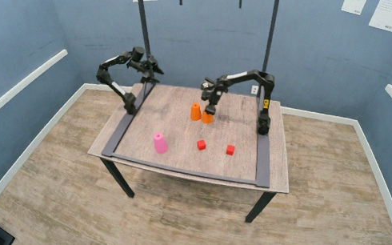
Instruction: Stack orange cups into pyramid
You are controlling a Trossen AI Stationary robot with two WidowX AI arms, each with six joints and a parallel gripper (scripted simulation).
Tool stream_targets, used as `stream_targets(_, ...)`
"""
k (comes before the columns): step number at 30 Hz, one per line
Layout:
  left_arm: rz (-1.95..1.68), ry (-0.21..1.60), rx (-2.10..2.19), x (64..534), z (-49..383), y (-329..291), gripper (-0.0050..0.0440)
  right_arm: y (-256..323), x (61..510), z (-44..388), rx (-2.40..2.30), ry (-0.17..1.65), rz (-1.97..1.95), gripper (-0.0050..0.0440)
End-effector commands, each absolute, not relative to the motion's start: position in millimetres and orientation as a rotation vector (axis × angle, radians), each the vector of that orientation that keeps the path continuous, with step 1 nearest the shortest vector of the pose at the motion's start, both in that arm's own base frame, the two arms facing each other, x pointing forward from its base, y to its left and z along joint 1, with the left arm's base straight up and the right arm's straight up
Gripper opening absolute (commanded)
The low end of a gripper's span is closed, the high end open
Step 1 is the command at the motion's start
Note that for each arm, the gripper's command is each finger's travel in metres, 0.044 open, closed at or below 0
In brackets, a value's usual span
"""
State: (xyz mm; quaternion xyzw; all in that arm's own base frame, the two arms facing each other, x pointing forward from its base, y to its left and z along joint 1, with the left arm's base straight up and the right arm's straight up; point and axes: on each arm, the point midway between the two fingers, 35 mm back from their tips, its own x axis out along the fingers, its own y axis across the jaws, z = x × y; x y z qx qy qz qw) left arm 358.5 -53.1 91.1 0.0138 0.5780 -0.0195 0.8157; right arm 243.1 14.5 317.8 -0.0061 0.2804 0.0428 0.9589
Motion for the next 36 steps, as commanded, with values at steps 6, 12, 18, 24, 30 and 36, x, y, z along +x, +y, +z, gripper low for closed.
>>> stream_targets(6, -0.049, 1.175, 0.028, 360, 124, -56, 0.04, 16, 241, 326, -0.011, 0.541, 0.092, 0.04)
stream_targets(12, -0.046, 1.176, 0.025, 345, 159, -54, 0.04, 16, 241, 326, -0.011, 0.541, 0.092, 0.04)
stream_targets(18, -0.044, 1.193, 0.028, 354, 168, -57, 0.04, 16, 241, 326, -0.011, 0.541, 0.092, 0.04)
stream_targets(24, -0.044, 1.196, 0.028, 392, 174, -67, 0.04, 16, 241, 326, -0.011, 0.541, 0.092, 0.04)
stream_targets(30, -0.043, 1.192, 0.026, 419, 176, -74, 0.04, 16, 241, 326, -0.011, 0.541, 0.092, 0.04)
stream_targets(36, -0.044, 1.204, 0.025, 424, 167, -72, 0.0358, 16, 241, 326, -0.011, 0.541, 0.092, 0.04)
